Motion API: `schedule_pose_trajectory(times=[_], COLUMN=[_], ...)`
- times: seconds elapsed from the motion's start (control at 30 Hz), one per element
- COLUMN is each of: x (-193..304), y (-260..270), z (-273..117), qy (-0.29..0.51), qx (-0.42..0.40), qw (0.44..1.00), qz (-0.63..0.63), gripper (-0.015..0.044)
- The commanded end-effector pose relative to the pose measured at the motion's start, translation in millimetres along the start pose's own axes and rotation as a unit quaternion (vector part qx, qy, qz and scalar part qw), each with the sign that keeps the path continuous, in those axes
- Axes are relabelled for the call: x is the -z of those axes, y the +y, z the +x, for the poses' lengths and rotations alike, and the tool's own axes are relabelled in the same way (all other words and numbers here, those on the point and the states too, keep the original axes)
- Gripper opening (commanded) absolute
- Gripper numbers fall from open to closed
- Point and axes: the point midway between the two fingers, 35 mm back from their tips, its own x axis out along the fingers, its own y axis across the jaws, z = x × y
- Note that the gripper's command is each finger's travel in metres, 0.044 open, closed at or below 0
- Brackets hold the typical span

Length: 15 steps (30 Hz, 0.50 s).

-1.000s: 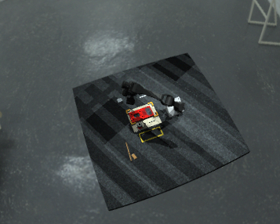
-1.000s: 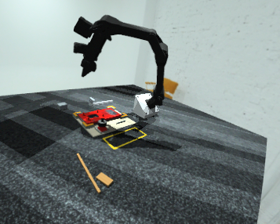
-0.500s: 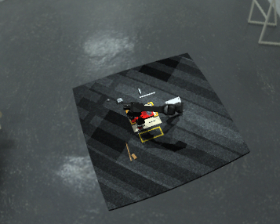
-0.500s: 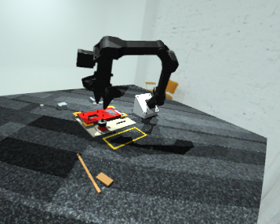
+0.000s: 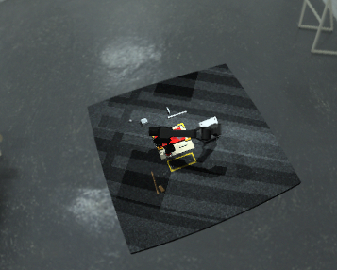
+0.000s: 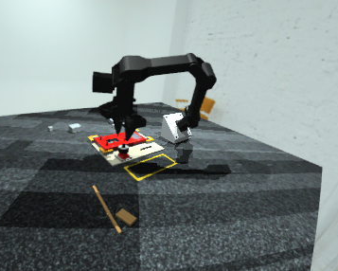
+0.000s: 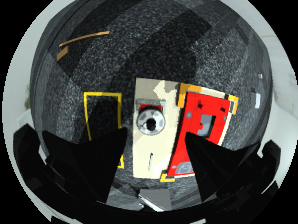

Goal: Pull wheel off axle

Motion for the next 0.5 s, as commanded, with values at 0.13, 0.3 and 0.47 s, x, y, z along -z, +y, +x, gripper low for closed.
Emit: schedule_pose_trajectory(times=[0.13, 0.3, 0.47], x=[3.7, 3.9, 3.8], y=[5.5, 5.9, 5.6], z=[47.7, 49.5, 46.4], qy=[0.005, 0.005, 0.007], qx=[-0.005, -0.005, -0.003], qw=[1.0, 1.0, 1.0], qz=[0.001, 0.001, -0.002], gripper=[0.03, 0.03, 0.0208])
